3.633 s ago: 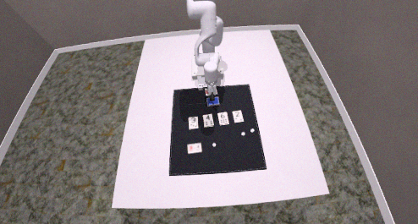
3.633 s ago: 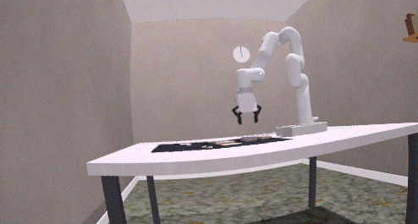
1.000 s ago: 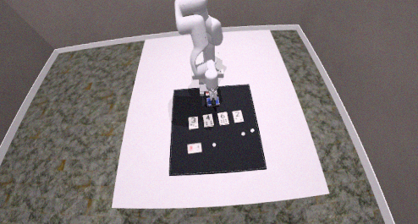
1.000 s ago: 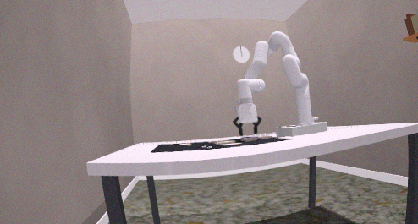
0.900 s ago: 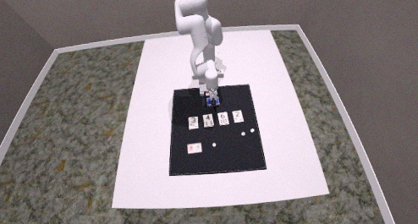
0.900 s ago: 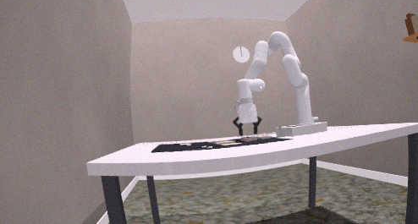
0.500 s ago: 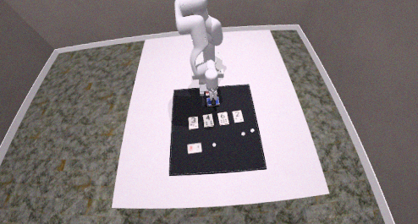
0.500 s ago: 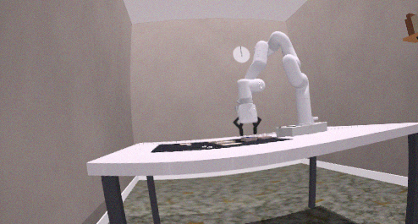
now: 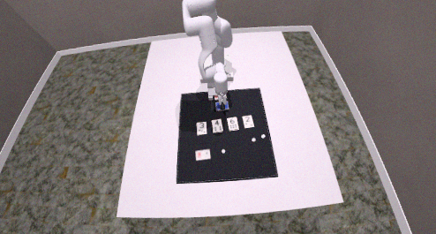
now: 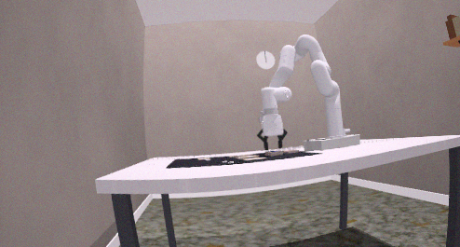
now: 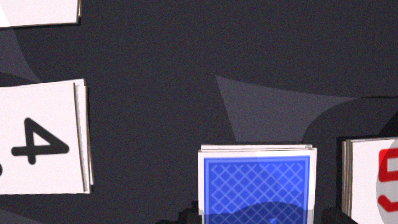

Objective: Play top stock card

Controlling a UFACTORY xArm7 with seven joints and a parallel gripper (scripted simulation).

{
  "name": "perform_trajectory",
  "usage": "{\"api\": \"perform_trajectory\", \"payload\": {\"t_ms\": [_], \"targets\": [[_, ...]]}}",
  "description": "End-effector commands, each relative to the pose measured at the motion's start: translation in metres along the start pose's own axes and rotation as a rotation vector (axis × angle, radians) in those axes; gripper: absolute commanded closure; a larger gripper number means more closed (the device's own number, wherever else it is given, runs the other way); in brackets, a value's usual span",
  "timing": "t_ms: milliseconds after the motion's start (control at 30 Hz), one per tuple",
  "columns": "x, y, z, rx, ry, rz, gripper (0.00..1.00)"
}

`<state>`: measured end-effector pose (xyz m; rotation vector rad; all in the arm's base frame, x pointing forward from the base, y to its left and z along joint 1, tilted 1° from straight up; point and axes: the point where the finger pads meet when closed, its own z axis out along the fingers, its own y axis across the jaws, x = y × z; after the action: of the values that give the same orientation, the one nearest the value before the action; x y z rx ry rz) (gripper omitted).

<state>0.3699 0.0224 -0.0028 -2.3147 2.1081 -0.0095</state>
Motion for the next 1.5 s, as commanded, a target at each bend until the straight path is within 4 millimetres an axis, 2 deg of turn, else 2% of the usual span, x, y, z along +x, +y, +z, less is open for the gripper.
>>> {"api": "perform_trajectory", "payload": {"t_ms": [0,333,367,1467], "targets": [[0.0002,-0.0013,-0.0009,0.003,0.001,0.000,0.27],[0.0002,-0.0013,-0.0009,0.003,0.001,0.000,0.27],[0.0002,-0.0013,-0.0009,0.003,0.001,0.000,0.13],[0.0002,-0.0015,-0.0003,0.003,0.001,0.000,0.13]]}}
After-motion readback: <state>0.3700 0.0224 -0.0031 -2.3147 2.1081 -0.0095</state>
